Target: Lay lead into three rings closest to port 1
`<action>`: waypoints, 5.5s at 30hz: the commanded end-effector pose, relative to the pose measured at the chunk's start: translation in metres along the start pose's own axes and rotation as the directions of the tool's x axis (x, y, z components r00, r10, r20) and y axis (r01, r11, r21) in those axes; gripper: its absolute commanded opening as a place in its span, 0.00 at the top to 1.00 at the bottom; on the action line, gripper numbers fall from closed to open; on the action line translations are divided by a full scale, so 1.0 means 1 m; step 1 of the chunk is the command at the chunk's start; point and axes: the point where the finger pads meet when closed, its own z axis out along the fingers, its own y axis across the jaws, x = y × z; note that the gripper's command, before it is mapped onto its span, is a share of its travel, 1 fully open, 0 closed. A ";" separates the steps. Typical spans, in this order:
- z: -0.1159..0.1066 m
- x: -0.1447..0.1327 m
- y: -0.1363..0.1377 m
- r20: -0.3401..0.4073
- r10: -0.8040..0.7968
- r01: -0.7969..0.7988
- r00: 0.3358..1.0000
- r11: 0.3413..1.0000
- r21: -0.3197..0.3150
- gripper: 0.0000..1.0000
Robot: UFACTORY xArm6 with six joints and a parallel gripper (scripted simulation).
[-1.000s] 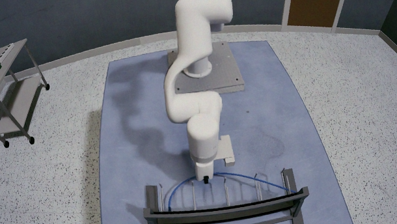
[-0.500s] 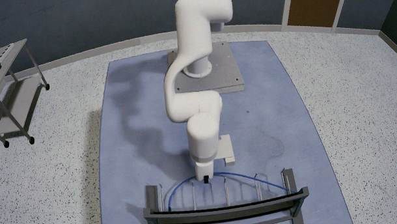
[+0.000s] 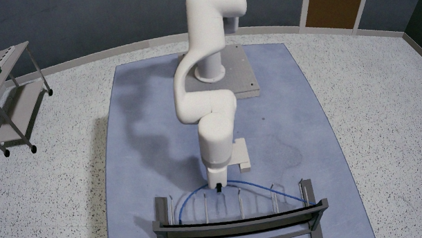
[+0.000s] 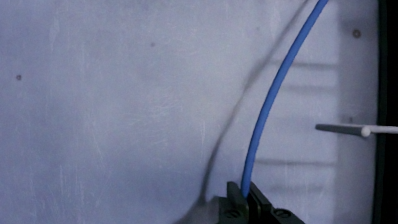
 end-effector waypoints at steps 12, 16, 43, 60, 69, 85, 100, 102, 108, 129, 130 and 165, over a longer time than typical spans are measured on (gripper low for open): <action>-0.047 0.000 0.001 0.000 0.000 0.000 1.000 1.000 -0.003 1.00; -0.052 0.000 0.001 0.000 0.000 0.000 1.000 1.000 -0.003 1.00; -0.075 0.003 0.027 0.000 0.013 -0.013 1.000 1.000 -0.003 1.00; -0.074 0.008 0.065 0.000 0.032 -0.032 0.999 0.999 -0.004 1.00; -0.074 0.009 0.065 0.000 0.036 -0.036 0.999 0.999 -0.003 1.00; -0.074 0.015 0.062 0.000 0.047 -0.047 0.999 0.999 -0.003 1.00; -0.074 0.015 0.062 0.000 0.047 -0.047 0.999 0.999 -0.003 1.00; -0.074 0.015 0.062 0.000 0.047 -0.047 0.999 0.999 -0.003 1.00; -0.072 0.015 0.062 0.000 0.047 -0.047 0.999 0.999 -0.003 1.00; -0.058 0.015 0.062 0.000 0.047 -0.047 0.999 0.999 -0.003 1.00; -0.057 0.015 0.062 0.000 0.047 -0.047 0.999 0.999 -0.003 1.00; -0.023 0.015 0.062 0.000 0.047 -0.047 0.999 0.999 -0.003 1.00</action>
